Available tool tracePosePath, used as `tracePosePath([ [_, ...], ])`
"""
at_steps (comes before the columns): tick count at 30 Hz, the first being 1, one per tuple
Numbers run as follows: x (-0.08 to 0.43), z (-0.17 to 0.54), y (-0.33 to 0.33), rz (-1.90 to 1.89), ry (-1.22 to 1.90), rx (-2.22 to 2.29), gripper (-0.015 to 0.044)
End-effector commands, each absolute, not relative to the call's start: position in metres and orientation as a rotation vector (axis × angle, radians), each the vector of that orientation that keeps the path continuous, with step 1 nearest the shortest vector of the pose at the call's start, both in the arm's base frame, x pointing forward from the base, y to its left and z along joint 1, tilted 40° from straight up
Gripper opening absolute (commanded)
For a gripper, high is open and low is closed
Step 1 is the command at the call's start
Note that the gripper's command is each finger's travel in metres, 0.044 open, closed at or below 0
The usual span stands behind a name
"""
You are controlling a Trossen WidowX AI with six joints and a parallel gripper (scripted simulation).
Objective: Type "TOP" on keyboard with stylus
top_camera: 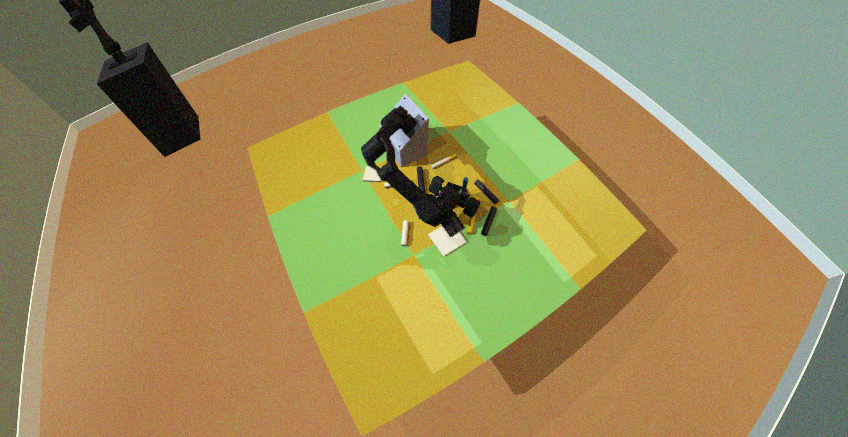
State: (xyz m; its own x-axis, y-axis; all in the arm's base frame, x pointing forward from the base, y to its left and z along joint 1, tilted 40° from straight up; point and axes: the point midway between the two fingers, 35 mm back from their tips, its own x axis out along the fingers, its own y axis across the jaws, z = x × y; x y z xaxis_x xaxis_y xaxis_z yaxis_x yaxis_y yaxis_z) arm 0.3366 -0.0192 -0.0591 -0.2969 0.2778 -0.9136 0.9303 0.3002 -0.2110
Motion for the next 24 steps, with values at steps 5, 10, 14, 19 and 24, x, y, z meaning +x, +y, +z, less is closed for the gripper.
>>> tracePosePath([
  [5,0.3368,-0.0619,-0.0229,-1.017,1.757,1.088,0.0081],
  [10,0.3368,-0.0620,-0.0230,-1.017,1.757,1.088,0.0081],
  [14,0.3369,-0.0628,-0.0237,-1.017,1.757,1.088,0.0081],
  [19,0.3369,-0.0642,-0.0249,-1.017,1.757,1.088,0.0081],
  [24,0.3370,-0.0657,-0.0262,-1.017,1.757,1.087,0.0081],
])
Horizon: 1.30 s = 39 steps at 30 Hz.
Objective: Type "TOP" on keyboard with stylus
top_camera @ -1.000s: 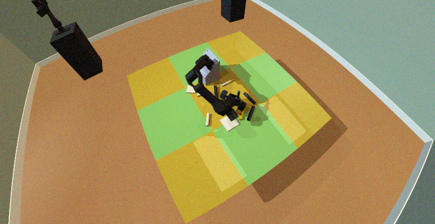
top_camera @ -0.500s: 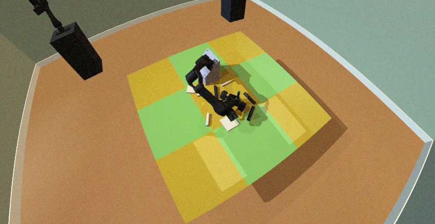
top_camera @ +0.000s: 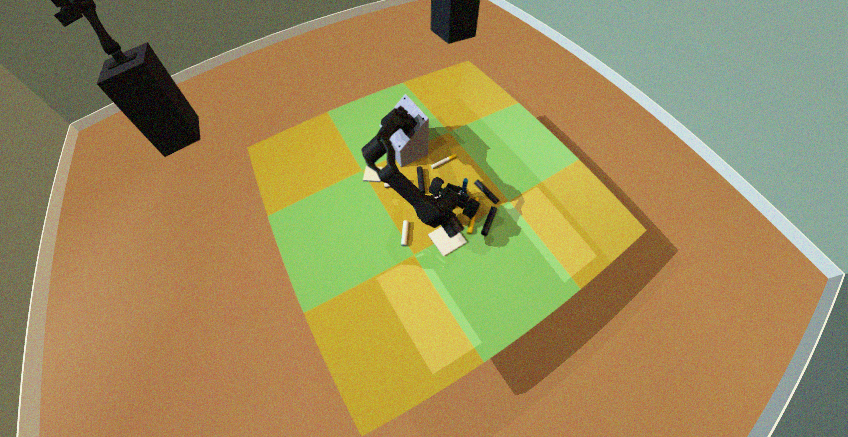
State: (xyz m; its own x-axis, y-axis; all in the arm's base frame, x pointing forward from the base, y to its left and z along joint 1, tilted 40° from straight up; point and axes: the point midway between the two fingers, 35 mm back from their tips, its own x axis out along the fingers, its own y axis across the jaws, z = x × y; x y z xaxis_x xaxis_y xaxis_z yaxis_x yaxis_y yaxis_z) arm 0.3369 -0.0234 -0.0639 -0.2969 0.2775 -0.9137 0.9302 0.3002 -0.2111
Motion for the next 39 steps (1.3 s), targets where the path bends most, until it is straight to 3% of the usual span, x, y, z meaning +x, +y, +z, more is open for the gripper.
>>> tracePosePath([
  [1,0.337,-0.066,-0.026,-1.017,1.757,1.087,0.0081],
  [39,0.337,-0.041,-0.005,-1.003,1.751,1.079,0.0081],
])
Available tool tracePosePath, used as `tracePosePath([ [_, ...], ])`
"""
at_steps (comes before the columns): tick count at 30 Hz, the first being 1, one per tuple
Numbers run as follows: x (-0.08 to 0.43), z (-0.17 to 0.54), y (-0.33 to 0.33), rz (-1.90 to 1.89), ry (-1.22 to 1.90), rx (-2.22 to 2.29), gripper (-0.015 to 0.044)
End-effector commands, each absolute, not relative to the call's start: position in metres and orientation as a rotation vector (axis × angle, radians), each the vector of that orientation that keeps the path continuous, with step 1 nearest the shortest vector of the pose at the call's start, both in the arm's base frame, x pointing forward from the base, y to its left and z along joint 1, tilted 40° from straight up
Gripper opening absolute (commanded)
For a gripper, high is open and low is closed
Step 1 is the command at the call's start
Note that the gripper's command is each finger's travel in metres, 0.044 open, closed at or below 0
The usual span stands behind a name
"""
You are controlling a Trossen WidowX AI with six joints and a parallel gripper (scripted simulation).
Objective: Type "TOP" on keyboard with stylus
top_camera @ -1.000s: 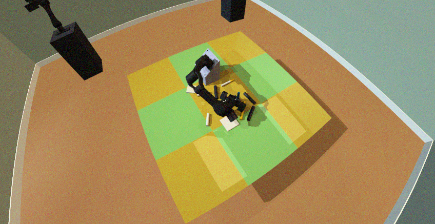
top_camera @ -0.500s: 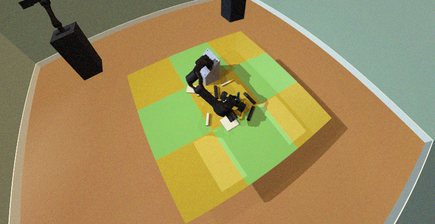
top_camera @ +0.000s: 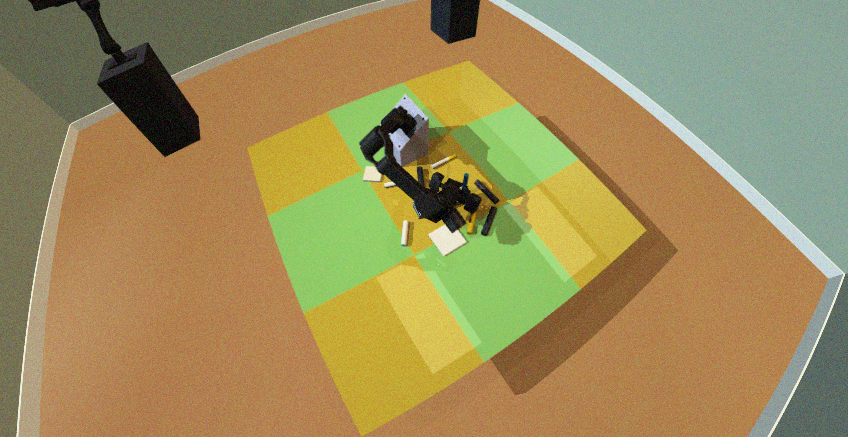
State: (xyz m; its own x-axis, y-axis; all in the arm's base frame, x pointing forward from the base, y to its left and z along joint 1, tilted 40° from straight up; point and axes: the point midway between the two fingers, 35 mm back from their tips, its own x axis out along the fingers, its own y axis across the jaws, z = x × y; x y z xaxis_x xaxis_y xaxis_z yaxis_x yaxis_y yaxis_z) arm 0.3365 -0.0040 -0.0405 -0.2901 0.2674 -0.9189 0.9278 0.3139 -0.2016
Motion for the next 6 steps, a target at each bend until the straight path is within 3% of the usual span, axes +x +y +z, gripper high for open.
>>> tracePosePath([
  [1,0.3366,-0.0408,-0.0046,-1.003,1.751,1.079,0.0081],
  [6,0.3366,-0.0408,-0.0046,-1.003,1.751,1.079,0.0081],
])
